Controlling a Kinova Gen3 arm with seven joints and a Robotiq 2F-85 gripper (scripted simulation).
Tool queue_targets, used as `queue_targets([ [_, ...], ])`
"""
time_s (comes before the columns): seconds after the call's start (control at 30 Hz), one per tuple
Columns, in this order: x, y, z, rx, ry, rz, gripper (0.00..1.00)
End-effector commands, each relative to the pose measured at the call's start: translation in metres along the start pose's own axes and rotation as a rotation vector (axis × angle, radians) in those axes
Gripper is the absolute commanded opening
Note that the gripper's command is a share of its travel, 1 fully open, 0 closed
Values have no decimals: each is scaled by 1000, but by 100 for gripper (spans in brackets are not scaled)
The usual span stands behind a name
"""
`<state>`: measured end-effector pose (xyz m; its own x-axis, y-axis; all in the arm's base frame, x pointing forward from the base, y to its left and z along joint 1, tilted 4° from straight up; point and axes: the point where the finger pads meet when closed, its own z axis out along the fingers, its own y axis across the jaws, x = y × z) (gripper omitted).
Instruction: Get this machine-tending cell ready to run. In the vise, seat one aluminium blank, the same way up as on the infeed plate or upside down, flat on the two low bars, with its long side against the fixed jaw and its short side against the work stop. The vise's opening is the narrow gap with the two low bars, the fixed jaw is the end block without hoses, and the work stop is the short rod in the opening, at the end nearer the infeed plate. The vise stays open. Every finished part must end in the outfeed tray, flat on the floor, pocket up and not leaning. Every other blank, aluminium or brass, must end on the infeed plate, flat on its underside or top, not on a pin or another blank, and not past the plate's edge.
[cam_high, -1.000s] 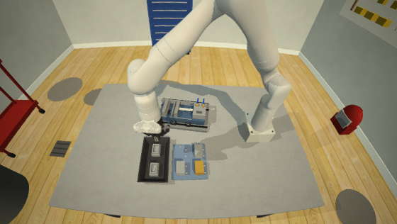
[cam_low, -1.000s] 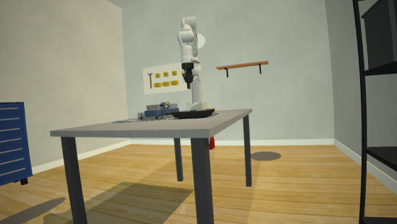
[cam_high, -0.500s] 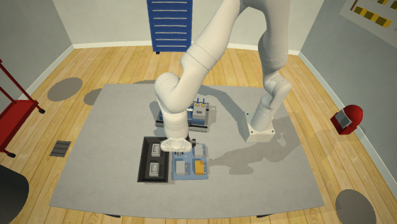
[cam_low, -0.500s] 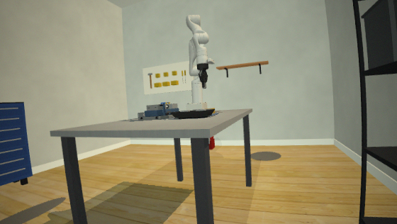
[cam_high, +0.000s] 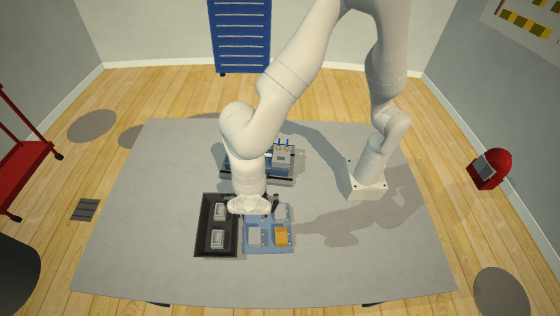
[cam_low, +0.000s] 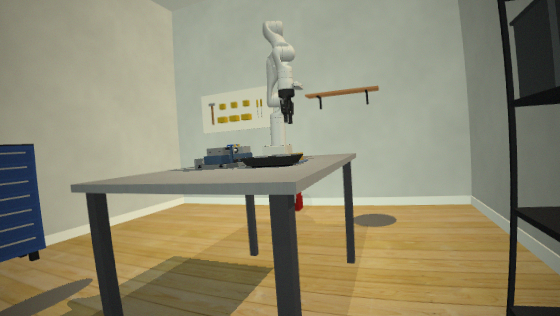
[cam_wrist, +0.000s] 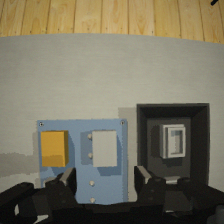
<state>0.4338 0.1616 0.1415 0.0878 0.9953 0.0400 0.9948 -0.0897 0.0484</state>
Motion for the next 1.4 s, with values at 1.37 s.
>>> queue_targets([
  [1.37,0,1,36,-2,1,0,67],
])
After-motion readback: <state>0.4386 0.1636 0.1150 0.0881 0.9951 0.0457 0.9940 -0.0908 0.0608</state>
